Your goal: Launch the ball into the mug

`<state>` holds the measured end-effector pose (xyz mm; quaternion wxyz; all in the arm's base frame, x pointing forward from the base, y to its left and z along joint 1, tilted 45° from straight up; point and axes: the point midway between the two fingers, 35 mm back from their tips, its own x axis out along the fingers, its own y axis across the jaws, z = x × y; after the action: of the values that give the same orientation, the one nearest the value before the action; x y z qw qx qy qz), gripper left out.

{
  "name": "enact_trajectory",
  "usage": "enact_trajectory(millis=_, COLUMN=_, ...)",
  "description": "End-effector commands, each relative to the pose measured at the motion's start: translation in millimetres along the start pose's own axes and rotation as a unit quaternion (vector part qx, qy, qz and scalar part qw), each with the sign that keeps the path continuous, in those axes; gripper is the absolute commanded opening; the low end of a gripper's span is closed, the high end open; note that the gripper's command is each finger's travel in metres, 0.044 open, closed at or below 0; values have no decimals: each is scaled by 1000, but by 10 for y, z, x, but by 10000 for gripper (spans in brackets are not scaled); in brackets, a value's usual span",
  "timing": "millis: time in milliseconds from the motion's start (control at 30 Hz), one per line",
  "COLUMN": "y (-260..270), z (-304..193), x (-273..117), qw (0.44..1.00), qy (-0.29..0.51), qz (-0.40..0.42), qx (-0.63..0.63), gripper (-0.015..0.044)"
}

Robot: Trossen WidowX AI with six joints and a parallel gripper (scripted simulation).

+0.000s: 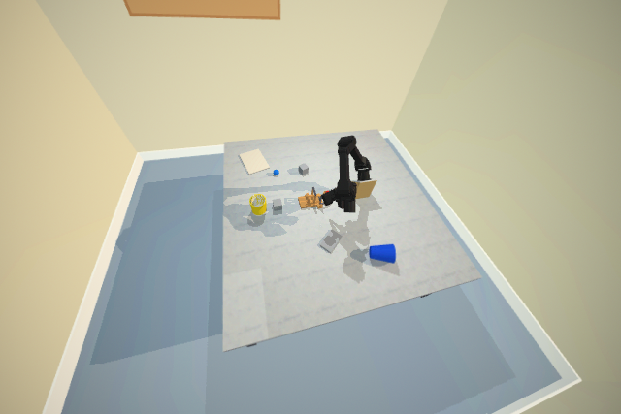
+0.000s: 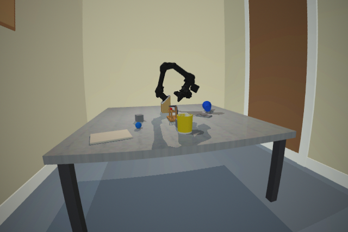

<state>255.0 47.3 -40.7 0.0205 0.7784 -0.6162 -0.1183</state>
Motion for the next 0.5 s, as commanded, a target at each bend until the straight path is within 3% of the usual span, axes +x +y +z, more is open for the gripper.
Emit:
enact_trajectory(millis=0, y=169, z=-41, x=18, qw=996, qy=37, qz=-1, qx=-78, gripper=0)
enact_trajectory(millis=467, y=189, z=-35, x=35, qw=995, qy=42, qz=-1, qx=-89, gripper=0)
